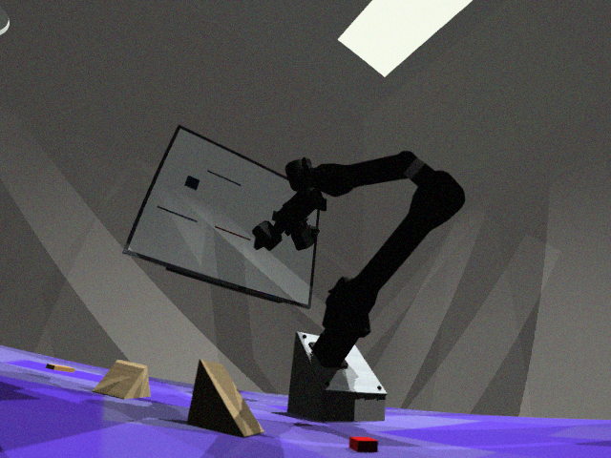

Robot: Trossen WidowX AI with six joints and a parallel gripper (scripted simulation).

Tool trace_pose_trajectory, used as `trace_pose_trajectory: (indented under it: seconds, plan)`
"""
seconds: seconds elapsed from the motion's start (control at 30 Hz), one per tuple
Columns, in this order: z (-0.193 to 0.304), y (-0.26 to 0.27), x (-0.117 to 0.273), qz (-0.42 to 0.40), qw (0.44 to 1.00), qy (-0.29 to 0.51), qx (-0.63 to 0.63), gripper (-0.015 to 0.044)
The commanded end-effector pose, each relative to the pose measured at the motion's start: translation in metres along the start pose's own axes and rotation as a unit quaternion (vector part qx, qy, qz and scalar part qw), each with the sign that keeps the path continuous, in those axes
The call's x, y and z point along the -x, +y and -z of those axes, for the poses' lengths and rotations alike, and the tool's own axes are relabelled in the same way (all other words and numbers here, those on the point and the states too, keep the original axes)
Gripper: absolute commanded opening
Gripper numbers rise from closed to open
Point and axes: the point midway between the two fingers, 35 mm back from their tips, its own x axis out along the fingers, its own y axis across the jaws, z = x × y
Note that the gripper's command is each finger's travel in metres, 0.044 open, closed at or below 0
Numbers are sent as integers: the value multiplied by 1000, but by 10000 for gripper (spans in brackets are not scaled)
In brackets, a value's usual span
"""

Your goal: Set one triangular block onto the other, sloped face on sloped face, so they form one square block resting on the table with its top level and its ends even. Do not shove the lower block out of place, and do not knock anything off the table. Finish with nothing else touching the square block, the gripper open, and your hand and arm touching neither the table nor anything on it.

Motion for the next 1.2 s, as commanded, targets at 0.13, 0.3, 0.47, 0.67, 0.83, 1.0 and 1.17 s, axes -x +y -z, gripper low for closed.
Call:
trace_pose_trajectory:
  seconds: [0.13, 0.3, 0.47, 0.67, 0.83, 1.0, 1.17]
  plan:
    - [29, -32, -3, 50, 973, 3, 227, 440]
    - [64, -85, -2, 113, 841, 30, 529, 440]
    - [84, -123, 3, 134, 729, 64, 669, 440]
    - [100, -165, 10, 151, 574, 101, 798, 440]
    - [106, -202, 16, 163, 411, 131, 887, 440]
    - [108, -239, 23, 169, 239, 162, 942, 440]
    - [106, -273, 32, 171, 55, 193, 965, 440]
